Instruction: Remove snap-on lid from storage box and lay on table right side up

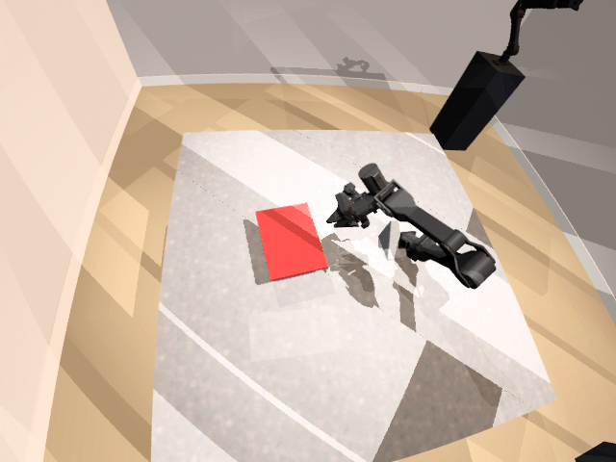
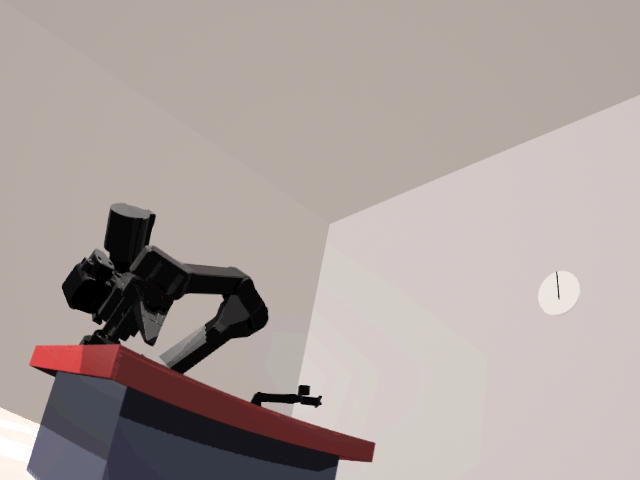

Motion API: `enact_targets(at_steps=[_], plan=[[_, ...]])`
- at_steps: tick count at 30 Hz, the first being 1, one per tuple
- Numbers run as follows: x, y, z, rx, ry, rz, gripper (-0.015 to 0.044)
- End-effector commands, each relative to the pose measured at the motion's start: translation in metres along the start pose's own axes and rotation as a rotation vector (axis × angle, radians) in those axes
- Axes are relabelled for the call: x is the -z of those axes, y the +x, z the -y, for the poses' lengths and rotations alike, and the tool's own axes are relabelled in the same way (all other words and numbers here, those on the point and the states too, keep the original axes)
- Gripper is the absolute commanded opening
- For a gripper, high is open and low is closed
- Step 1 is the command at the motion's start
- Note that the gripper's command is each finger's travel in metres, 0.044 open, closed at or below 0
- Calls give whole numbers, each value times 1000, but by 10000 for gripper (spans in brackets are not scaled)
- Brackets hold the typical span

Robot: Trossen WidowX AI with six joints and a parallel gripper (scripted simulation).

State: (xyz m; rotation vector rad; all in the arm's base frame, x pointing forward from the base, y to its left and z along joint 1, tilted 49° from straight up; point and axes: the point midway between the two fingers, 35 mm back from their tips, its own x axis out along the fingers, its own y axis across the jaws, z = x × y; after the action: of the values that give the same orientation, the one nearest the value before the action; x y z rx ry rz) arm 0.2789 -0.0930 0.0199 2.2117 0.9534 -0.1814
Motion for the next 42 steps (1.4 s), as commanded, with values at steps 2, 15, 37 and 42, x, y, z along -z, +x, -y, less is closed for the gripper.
enact_targets(at_steps=[2, 15, 37, 42], plan=[[0, 5, 3, 1, 5, -1, 235], [-4, 26, 3, 11, 3, 6, 235], [-1, 62, 3, 3, 4, 1, 235], [2, 69, 3, -3, 5, -4, 235]])
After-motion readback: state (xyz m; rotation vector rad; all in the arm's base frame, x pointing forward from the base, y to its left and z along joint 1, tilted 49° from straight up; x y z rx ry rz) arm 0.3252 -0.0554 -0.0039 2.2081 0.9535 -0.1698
